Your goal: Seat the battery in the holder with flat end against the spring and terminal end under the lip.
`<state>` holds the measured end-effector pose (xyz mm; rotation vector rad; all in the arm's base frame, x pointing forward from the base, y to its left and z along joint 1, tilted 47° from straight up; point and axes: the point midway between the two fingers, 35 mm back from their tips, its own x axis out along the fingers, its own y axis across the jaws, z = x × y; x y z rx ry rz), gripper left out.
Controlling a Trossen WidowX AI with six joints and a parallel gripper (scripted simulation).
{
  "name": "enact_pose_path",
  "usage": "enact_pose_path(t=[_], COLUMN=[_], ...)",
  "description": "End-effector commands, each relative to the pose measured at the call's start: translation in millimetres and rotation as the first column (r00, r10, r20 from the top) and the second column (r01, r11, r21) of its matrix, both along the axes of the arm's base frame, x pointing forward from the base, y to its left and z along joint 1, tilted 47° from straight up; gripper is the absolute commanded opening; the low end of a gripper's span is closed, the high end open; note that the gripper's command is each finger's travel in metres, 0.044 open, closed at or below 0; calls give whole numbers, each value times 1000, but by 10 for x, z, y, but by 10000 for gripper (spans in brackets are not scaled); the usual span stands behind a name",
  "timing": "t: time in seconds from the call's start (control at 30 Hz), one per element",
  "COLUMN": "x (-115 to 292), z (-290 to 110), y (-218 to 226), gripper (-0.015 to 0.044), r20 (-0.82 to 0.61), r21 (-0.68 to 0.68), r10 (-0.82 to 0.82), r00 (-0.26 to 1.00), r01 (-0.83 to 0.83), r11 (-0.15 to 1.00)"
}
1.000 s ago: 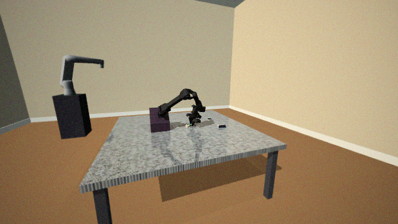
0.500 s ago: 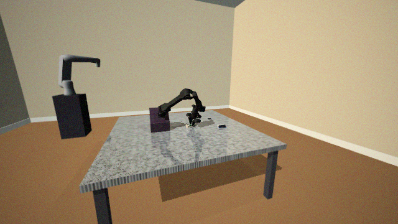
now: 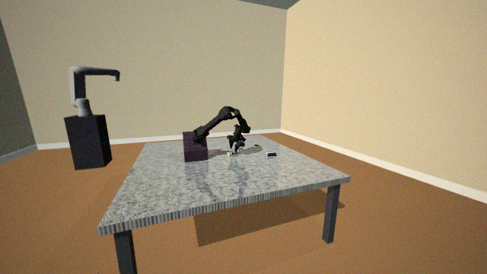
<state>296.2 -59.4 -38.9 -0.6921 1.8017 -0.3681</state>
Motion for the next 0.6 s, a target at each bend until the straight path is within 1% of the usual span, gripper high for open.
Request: enact_pose_path(t=[0.0,0.07,0.17,0.57], x=[62,55,2,2], z=[226,335,375,375], y=[235,341,423,423], gripper=[393,440,440,440], r20=[35,29,23,23], r21=[9,10,10,10], r10=[2,9,14,14], r00=[999,1000,1000,1000], r01=[-2,-9,-14,-14], r11=[1000,1000,1000,1000])
